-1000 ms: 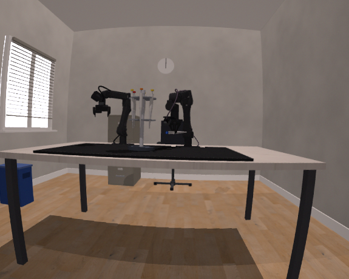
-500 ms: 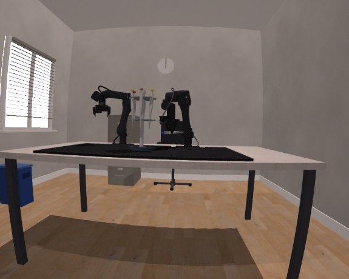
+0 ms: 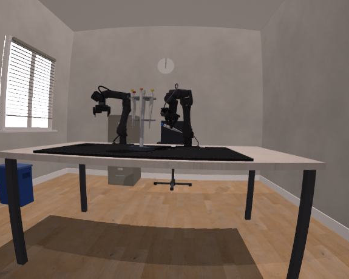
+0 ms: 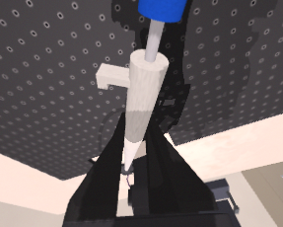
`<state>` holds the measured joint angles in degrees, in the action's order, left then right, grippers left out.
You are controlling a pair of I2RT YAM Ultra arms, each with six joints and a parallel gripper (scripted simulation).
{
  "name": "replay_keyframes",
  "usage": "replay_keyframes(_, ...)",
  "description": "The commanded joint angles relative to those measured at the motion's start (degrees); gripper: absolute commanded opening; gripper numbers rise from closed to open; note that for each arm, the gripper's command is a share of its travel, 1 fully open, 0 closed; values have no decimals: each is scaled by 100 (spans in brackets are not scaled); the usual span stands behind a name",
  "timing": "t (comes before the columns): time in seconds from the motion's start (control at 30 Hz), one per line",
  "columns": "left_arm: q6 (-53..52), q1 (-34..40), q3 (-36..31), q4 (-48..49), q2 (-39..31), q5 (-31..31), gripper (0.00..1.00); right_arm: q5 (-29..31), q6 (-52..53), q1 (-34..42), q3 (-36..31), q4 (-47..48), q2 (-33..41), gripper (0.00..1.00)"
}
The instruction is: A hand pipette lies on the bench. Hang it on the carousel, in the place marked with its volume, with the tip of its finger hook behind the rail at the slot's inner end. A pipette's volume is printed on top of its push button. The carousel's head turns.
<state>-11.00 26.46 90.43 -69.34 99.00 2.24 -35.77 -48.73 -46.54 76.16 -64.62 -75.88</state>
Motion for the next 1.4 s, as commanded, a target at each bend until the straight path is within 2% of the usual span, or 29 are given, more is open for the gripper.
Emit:
replay_keyframes(0.0,7,16,175,340,89,118,12,-134,-39,-58,73,139,40,100)
replay_keyframes(0.03,-12,-56,-191,523,-239,155,12,-134,-39,-58,73,139,40,100)
replay_keyframes(0.17,-38,-132,-796,1298,-824,321,12,-134,-39,-58,73,139,40,100)
replay_keyframes(0.23,-38,-132,-796,1298,-824,321,12,-134,-39,-58,73,139,40,100)
replay_keyframes(0.3,-15,-174,-1137,1737,-1140,424,12,-134,-39,-58,73,139,40,100)
replay_keyframes(0.4,27,-113,-833,1734,-1187,452,12,-134,-39,-58,73,139,40,100)
replay_keyframes(0.53,34,-108,-836,1793,-938,450,12,-134,-39,-58,73,139,40,100)
replay_keyframes(0.57,50,-184,-1203,1992,-1250,492,12,-134,-39,-58,73,139,40,100)
replay_keyframes(0.73,82,-275,-1952,3040,-1889,724,12,-134,-39,-58,73,139,40,100)
replay_keyframes(0.8,82,-275,-1952,3040,-1889,724,12,-134,-39,-58,73,139,40,100)
replay_keyframes(0.83,108,-290,-2159,3330,-2042,784,12,-134,-39,-58,73,139,40,100)
replay_keyframes(0.9,132,-226,-1883,3344,-2090,802,12,-134,-39,-58,73,139,40,100)
replay_keyframes(0.97,151,-212,-1861,3381,-1842,796,12,-134,-39,-58,73,139,40,100)
replay_keyframes(1.17,148,-207,-1856,3426,-1922,791,12,-134,-39,-58,73,139,40,100)
replay_keyframes(1.2,179,-274,-2225,3656,-2090,832,12,-134,-39,-58,73,139,40,100)
replay_keyframes(1.3,237,-343,-2657,4347,-2391,960,12,-134,-39,-58,73,139,40,100)
replay_keyframes(1.37,237,-343,-2657,4347,-2391,960,12,-134,-39,-58,73,139,40,100)
